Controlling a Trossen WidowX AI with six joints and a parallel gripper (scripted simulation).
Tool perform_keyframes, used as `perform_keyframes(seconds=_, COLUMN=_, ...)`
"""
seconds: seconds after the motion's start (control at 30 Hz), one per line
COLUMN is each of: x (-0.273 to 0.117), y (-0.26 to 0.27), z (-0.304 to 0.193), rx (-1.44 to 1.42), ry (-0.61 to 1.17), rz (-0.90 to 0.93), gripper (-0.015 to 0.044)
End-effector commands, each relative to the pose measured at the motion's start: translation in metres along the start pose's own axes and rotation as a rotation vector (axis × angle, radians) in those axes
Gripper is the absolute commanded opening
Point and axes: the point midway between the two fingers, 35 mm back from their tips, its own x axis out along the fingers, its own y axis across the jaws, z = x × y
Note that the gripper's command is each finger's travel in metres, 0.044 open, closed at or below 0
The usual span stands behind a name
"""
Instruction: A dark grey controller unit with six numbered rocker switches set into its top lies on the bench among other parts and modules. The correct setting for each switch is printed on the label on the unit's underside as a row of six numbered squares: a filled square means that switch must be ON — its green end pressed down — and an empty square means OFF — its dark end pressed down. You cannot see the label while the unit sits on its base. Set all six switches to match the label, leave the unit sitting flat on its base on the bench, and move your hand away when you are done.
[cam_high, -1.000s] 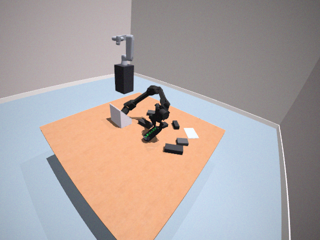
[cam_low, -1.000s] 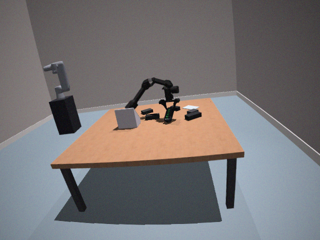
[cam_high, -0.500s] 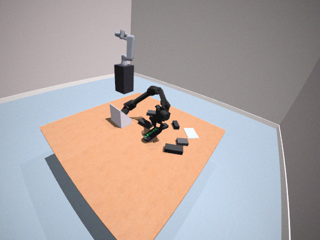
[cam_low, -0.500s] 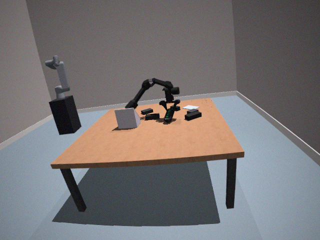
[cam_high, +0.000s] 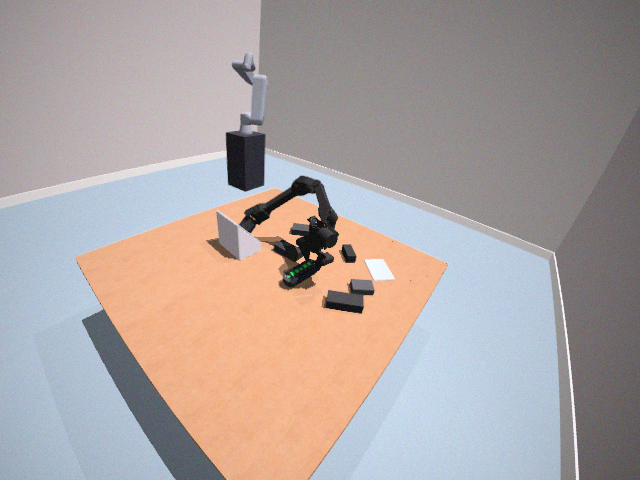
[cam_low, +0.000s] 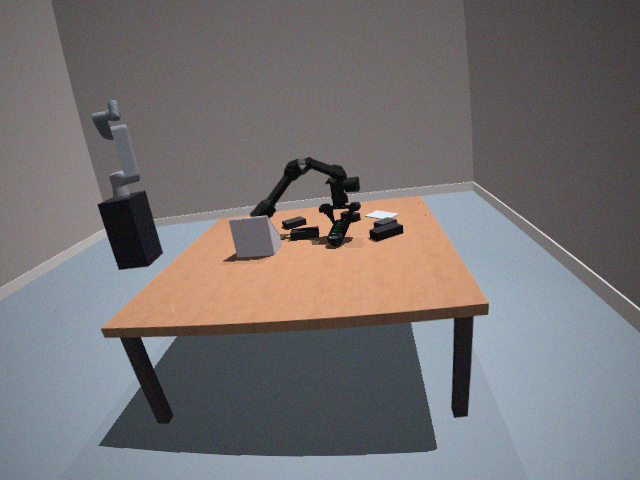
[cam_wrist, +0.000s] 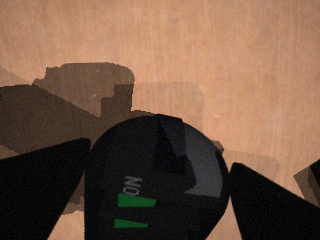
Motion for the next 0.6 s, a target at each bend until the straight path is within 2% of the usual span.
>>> perform_keyframes(seconds=0.0, x=0.004, y=0.002, z=-0.002, rx=0.014, ry=0.009, rz=0.007, gripper=0.0338)
perform_keyframes(seconds=0.57, x=0.016, y=0.002, z=0.003, rx=0.014, ry=0.008, rz=0.007, gripper=0.0338)
